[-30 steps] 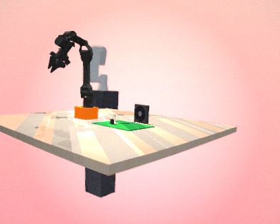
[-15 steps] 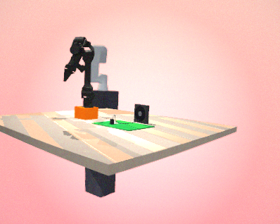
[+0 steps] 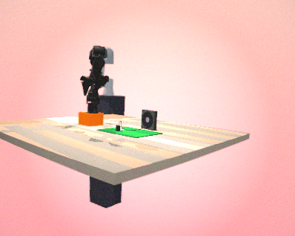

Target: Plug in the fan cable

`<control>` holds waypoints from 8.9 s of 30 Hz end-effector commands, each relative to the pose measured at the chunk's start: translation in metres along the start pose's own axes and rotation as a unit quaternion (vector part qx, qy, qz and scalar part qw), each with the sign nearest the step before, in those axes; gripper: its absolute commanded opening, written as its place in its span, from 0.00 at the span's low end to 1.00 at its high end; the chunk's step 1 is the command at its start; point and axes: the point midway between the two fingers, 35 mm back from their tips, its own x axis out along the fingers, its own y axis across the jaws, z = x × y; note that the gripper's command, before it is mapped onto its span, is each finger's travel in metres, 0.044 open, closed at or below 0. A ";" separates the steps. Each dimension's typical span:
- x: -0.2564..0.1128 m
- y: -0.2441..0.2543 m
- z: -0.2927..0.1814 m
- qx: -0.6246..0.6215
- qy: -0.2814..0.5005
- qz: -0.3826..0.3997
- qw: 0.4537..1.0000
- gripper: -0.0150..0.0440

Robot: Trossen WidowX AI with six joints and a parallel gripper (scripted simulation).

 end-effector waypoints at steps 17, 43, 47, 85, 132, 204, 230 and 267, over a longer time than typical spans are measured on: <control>0.036 0.151 0.125 0.424 0.037 0.147 0.893 1.00; 0.098 0.159 0.138 0.428 0.039 0.147 0.891 1.00; 0.103 0.159 0.140 0.428 0.039 0.147 0.891 1.00; 0.134 0.161 0.147 0.426 0.036 0.146 0.892 0.51; 0.036 0.152 0.127 0.405 0.031 0.146 0.902 0.25; 0.048 0.158 0.196 -0.318 -0.213 0.121 0.916 0.25; 0.065 0.161 0.198 -0.316 -0.359 0.208 0.853 0.25; 0.065 0.147 0.186 -0.270 -0.586 0.240 0.725 0.25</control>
